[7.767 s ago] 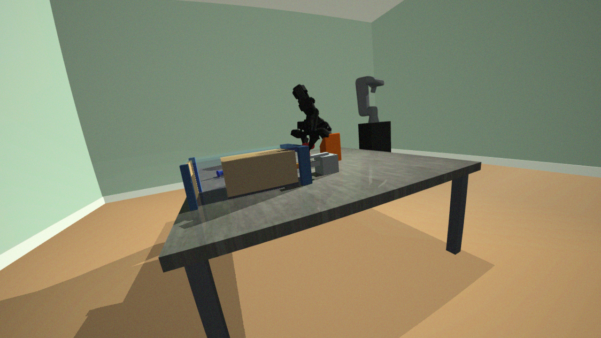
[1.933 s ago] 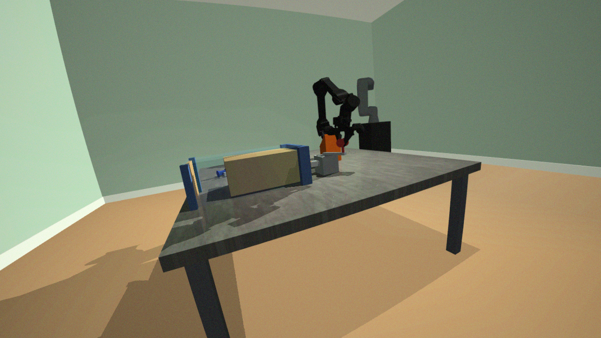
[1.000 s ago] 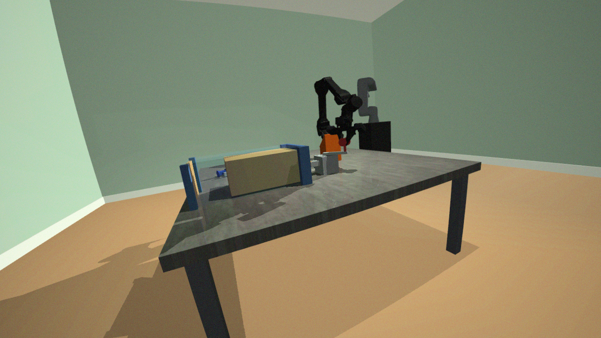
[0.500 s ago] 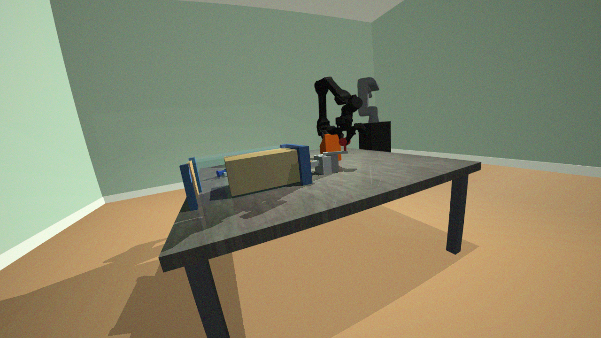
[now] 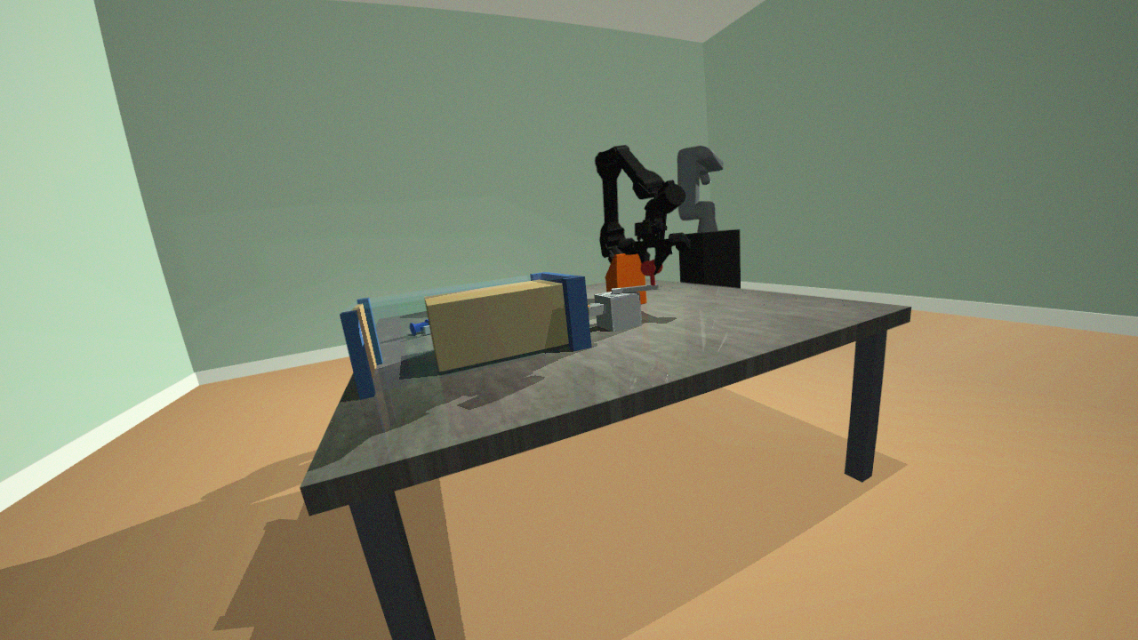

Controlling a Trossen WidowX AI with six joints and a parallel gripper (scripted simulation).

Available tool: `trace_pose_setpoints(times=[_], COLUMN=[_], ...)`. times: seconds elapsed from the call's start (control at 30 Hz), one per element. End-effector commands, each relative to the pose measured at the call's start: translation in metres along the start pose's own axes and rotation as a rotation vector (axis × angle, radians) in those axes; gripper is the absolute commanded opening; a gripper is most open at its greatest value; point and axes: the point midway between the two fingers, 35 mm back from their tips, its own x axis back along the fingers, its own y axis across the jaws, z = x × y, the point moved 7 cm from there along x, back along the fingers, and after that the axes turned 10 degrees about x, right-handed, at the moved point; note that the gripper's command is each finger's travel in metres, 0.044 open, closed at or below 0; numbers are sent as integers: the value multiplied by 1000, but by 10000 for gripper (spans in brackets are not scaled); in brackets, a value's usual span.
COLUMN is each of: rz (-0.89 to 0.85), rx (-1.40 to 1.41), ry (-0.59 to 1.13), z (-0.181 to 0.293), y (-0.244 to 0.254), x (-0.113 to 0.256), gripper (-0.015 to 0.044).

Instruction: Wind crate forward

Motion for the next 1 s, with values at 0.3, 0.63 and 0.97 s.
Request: trace_pose_setpoints(times=[0.3,0.63,0.97], rz=[7,8,8], rx=[14,14,15], ry=[16,17,18], z=[18,25,32], y=[-9,-17,-25], x=[5,8,11], gripper=[0,0,0])
